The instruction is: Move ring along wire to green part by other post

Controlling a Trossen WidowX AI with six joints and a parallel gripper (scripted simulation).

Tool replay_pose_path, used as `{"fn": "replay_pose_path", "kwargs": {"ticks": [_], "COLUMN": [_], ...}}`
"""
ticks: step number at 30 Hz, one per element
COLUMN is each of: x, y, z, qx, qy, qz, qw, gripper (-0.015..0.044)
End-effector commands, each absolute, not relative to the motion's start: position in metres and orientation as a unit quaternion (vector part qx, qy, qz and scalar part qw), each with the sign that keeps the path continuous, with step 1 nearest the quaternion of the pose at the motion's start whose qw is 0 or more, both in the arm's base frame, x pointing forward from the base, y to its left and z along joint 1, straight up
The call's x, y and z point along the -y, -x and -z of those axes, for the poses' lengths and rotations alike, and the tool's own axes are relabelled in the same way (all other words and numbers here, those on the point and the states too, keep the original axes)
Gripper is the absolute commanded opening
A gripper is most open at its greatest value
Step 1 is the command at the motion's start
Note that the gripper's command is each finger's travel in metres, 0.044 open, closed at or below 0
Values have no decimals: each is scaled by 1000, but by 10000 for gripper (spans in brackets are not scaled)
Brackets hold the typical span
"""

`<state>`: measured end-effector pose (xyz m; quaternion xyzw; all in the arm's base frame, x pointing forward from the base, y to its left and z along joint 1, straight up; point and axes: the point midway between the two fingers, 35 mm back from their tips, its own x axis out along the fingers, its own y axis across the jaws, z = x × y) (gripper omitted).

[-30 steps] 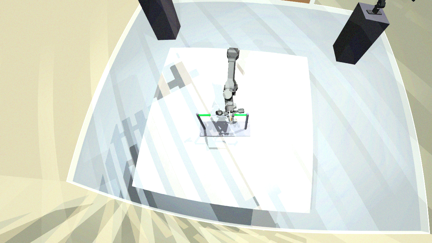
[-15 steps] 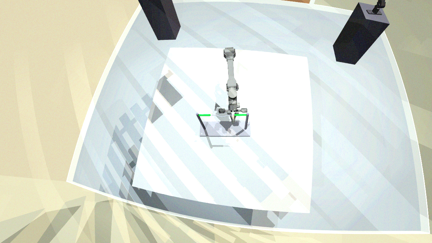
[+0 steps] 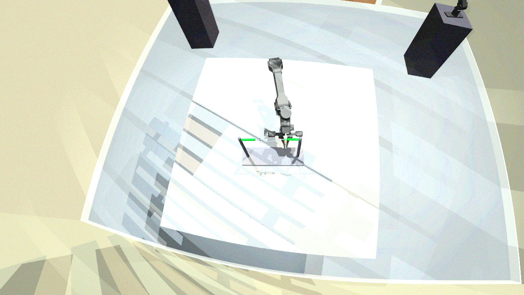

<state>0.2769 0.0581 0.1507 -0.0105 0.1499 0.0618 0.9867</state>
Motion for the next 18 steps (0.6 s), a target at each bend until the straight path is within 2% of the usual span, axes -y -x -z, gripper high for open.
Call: {"fn": "replay_pose_path", "kwargs": {"ticks": [1,18], "x": [-63,-70], "y": [-278,-277], "z": [-154,-142], "qx": [-145,-145], "qy": [6,6], "qz": [-60,-60], "qw": [988,988], "gripper": [-150,-150]}}
